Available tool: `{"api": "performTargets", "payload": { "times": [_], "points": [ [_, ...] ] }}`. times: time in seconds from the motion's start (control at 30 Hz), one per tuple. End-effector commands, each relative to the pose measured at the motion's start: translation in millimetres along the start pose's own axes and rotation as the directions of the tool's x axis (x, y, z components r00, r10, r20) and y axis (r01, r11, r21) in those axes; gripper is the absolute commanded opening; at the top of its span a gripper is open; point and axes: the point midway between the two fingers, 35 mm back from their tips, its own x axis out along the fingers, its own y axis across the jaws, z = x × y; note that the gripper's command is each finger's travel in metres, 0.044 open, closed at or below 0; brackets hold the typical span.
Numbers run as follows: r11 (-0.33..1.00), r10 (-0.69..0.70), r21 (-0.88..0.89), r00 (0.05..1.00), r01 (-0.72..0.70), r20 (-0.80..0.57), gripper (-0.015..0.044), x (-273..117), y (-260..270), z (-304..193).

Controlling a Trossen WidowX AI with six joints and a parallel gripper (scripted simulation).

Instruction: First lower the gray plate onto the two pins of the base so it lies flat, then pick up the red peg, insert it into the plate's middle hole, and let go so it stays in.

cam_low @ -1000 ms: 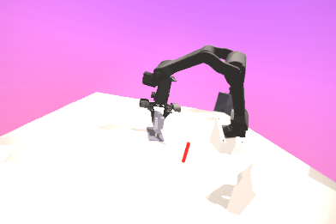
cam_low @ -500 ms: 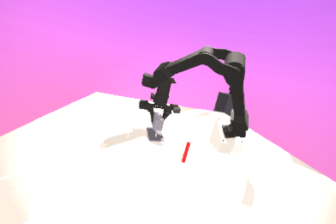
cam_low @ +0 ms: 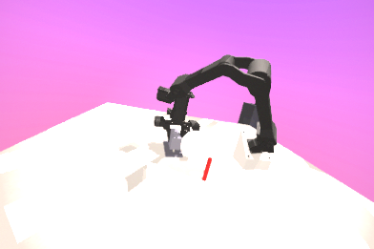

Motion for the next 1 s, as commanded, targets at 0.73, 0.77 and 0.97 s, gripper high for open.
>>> {"api": "performTargets", "payload": {
  "times": [0.73,0.77,0.97],
  "points": [
    [1.0,0.0,0.0,1.0,0.0,-0.001,0.0289,7.9,-0.2,-0.2],
    [1.0,0.0,0.0,1.0,0.0,-0.001,0.0315,7.9,-0.2,-0.2],
    [1.0,0.0,0.0,1.0,0.0,-0.001,0.044,7.9,-0.2,-0.2]
  ]
}}
